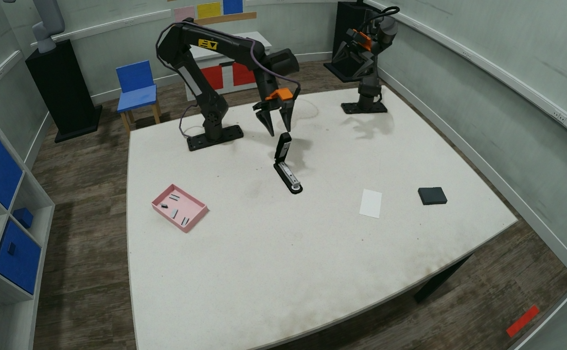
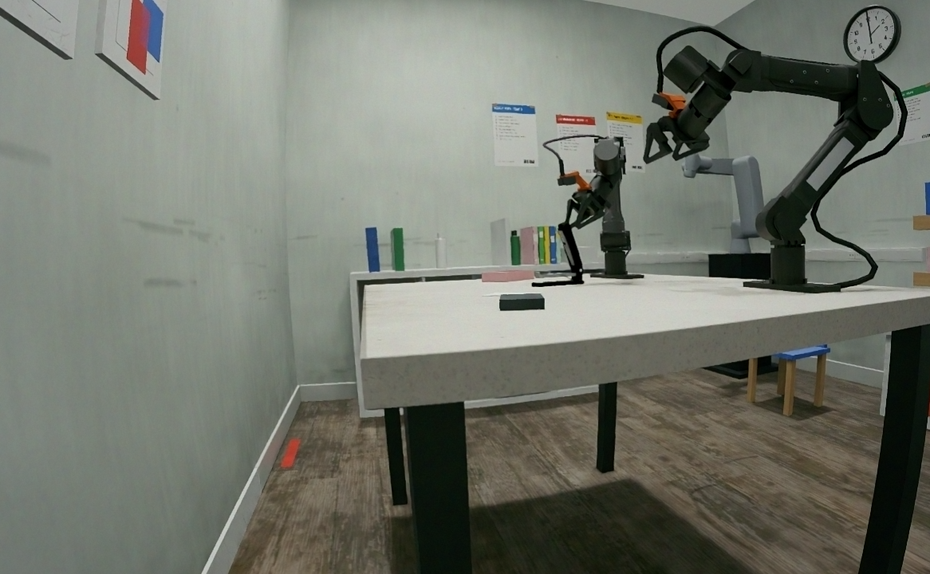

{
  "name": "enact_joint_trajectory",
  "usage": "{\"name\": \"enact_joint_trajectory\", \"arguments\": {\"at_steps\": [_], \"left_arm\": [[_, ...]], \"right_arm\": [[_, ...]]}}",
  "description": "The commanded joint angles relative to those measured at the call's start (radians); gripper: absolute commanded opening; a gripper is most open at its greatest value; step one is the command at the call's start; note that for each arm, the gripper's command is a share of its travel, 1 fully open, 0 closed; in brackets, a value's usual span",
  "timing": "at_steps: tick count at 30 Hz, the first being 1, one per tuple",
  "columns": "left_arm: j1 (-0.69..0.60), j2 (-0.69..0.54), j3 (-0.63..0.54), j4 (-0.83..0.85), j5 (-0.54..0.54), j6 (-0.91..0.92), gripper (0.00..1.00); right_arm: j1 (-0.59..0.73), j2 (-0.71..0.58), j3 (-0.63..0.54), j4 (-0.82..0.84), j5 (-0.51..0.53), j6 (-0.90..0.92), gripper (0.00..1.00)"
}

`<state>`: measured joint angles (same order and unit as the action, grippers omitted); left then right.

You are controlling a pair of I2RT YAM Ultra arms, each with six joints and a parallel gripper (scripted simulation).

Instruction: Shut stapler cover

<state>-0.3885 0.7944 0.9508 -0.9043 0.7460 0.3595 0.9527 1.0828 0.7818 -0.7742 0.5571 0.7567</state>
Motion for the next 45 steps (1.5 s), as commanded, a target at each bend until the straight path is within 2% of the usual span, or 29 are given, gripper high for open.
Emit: {"name": "enact_joint_trajectory", "arguments": {"at_steps": [1, 24, 34, 35, 37, 38, 40, 41, 43, 44, 45], "left_arm": [[0.008, 0.002, 0.034, -0.007, 0.021, 0.008, 1.0], [0.008, 0.002, 0.034, -0.007, 0.021, 0.008, 1.0], [0.008, 0.002, 0.034, -0.007, 0.021, 0.008, 1.0], [0.008, 0.002, 0.034, -0.007, 0.021, 0.008, 1.0], [0.008, 0.002, 0.034, -0.007, 0.021, 0.008, 1.0], [0.008, 0.002, 0.034, -0.007, 0.021, 0.008, 1.0], [0.008, 0.002, 0.034, -0.007, 0.021, 0.008, 1.0], [0.008, 0.002, 0.034, -0.007, 0.021, 0.008, 1.0], [0.008, 0.002, 0.034, -0.007, 0.021, 0.008, 1.0], [0.008, 0.002, 0.034, -0.007, 0.021, 0.008, 1.0], [0.008, 0.002, 0.034, -0.007, 0.021, 0.008, 1.0]], "right_arm": [[-0.019, 0.015, 0.006, 0.053, -0.003, -0.026, 0.5], [-0.101, 0.079, -0.059, 0.221, -0.05, -0.108, 0.5], [-0.102, 0.081, -0.055, 0.224, -0.043, -0.109, 0.5], [-0.102, 0.081, -0.055, 0.224, -0.043, -0.109, 0.42], [-0.102, 0.081, -0.055, 0.224, -0.043, -0.108, 0.42], [-0.102, 0.081, -0.055, 0.224, -0.043, -0.108, 0.37], [-0.102, 0.081, -0.055, 0.224, -0.043, -0.108, 0.37], [-0.096, 0.072, -0.055, 0.212, -0.043, -0.102, 0.33], [-0.096, 0.072, -0.055, 0.212, -0.043, -0.102, 0.33], [-0.096, 0.072, -0.055, 0.212, -0.043, -0.102, 0.29], [-0.096, 0.072, -0.055, 0.212, -0.043, -0.102, 0.29]]}}
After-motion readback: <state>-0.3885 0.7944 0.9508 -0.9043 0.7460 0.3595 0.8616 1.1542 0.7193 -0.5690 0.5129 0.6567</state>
